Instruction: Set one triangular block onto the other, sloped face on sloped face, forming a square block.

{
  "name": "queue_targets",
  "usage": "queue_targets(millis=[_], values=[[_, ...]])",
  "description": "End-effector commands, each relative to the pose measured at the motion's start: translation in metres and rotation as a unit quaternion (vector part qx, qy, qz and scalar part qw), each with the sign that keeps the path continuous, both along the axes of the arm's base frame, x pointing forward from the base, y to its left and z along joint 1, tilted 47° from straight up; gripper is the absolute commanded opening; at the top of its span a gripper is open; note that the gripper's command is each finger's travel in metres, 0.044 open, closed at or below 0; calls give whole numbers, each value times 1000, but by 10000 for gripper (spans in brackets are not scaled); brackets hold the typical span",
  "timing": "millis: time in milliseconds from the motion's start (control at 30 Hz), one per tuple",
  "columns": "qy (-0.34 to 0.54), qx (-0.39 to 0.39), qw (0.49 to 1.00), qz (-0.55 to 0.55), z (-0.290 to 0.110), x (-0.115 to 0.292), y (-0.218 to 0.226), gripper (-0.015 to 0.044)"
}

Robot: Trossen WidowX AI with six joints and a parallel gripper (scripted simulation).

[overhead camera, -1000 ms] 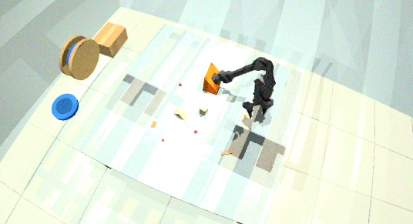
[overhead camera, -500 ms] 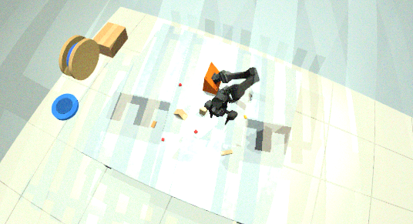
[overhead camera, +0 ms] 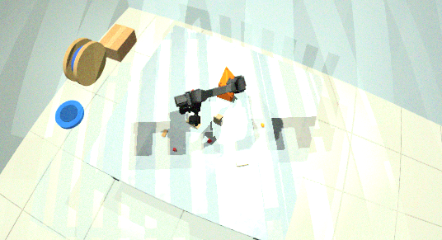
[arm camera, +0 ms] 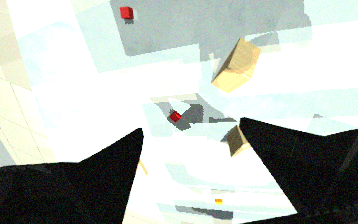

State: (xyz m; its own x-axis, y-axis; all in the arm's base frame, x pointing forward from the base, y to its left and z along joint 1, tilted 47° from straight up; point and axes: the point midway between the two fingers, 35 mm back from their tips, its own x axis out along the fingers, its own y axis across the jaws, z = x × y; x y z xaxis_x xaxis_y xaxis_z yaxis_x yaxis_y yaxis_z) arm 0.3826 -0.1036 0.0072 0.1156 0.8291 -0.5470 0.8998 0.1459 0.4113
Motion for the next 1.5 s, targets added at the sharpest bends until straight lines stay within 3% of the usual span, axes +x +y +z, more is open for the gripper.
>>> queue_targets(millis=[0, 167, 367, 733, 1200, 1467], values=[[127, 48, 990, -38, -59, -25, -11, 440], [223, 89, 969, -65, -102, -51, -16, 440], [226, 90, 968, -66, -105, -50, -10, 440], [279, 108, 952, -71, -142, -53, 76, 440], [280, 108, 951, -71, -143, -55, 76, 440], [278, 106, 952, -69, -143, -55, 74, 230]])
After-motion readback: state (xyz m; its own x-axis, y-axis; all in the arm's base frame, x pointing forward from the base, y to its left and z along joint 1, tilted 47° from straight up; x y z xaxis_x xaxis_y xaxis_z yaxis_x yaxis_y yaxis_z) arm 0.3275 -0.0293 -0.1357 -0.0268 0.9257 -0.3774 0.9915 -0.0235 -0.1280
